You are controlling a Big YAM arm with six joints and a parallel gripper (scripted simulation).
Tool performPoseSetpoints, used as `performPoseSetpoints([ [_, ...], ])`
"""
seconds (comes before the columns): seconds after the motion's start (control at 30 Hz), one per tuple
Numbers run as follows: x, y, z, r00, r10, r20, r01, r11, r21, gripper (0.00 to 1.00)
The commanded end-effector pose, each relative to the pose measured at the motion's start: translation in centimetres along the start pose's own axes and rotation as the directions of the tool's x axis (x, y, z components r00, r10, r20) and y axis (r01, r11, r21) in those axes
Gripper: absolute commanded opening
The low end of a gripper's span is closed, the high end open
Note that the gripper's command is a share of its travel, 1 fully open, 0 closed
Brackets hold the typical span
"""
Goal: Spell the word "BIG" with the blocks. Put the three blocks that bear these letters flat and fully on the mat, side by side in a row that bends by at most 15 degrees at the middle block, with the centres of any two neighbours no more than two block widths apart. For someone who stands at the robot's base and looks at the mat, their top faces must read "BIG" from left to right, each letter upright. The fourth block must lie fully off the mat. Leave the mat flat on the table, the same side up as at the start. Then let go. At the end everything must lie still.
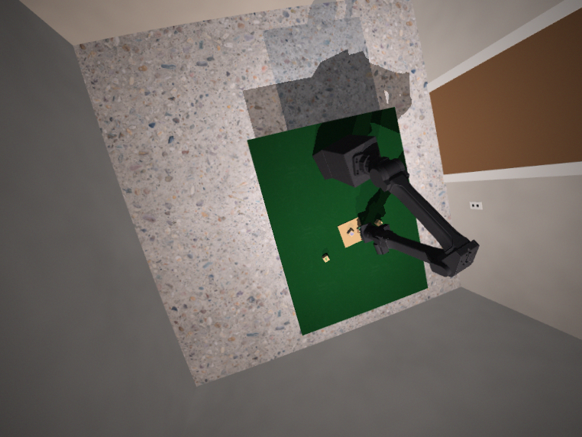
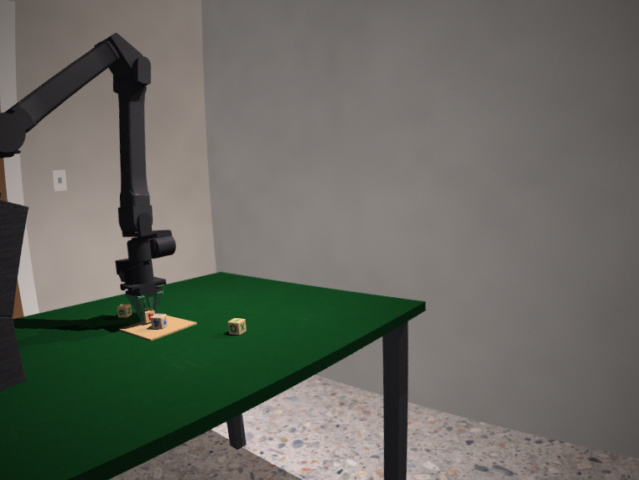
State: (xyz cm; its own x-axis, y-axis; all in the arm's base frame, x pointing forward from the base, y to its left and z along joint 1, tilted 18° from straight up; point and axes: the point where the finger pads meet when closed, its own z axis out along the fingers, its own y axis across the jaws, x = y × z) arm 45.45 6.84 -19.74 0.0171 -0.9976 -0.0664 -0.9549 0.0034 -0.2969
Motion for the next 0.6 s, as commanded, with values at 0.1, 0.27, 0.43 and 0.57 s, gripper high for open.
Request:
performPoseSetpoints([
  [0.1, -0.52, 0.00, 0.45, 1.000, -0.003, 0.006, 0.003, 1.000, 0.001, 0.27],
  [0.27, -0.53, -0.02, 0.46, 1.000, -0.003, 0.006, 0.003, 1.000, 0.002, 0.27],
  [0.43, -0.56, -0.16, 0.53, 1.000, -0.003, 0.007, 0.003, 1.000, 0.006, 0.27],
  [0.57, -0.56, -0.10, 0.62, 1.000, -0.003, 0.007, 0.003, 1.000, 0.004, 0.27],
])
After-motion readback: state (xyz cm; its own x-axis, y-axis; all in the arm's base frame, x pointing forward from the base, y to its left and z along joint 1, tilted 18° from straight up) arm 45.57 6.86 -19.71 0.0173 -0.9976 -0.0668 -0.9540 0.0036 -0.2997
